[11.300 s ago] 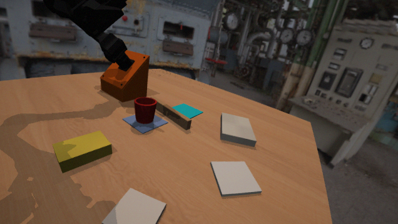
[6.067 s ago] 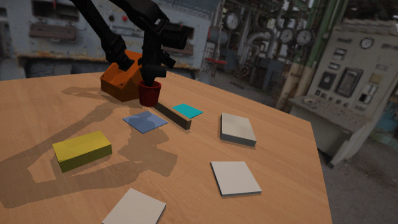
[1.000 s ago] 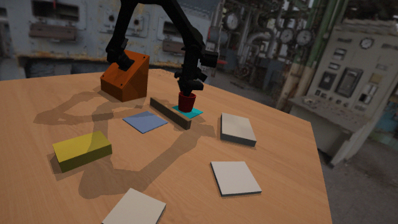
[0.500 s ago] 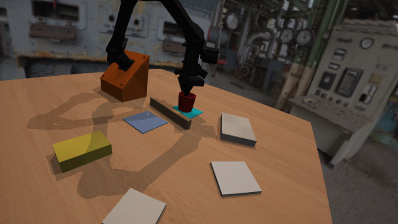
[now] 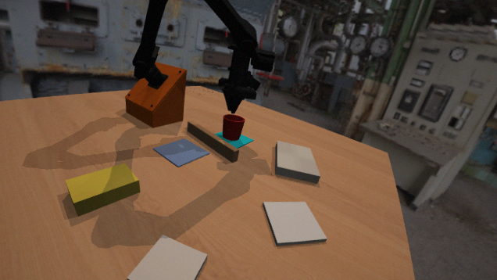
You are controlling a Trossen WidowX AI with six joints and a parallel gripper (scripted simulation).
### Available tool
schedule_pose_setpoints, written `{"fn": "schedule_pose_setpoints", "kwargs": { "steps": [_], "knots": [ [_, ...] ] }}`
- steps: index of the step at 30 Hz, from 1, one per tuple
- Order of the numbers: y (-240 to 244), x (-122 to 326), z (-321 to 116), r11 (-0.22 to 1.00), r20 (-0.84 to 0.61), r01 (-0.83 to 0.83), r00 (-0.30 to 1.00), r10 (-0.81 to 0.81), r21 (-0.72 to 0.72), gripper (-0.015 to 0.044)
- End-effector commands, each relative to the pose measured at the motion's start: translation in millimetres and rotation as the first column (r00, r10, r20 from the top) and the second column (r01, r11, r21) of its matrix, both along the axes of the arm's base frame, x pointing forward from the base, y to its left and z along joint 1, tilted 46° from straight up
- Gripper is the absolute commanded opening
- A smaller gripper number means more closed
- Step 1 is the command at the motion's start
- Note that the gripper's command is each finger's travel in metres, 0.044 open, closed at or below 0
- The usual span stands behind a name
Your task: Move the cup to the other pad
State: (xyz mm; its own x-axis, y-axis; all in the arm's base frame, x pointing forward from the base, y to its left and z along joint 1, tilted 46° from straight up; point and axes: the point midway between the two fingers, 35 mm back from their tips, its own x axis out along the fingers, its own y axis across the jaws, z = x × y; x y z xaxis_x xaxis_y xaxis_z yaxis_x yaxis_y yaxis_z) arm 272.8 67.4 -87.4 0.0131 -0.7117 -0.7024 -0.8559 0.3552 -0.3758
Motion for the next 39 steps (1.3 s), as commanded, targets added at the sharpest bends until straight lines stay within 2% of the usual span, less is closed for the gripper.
{"fn": "schedule_pose_setpoints", "kwargs": {
  "steps": [1,4,16,27,39],
  "knots": [
    [7,0,7,1.0,0.011,0.001,1.0,-0.001,0.008,0.0128],
    [7,-1,7,1.0,0.01,0.0,1.0,-0.001,0.008,0.0128],
    [10,0,9,1.0,0.003,-0.002,1.0,0.002,0.003,0.044],
    [48,-3,47,1.0,0.009,0.0,1.0,0.0,0.01,0.044],
    [48,-3,45,1.0,0.005,-0.005,1.0,0.005,0.006,0.044]
  ]
}}
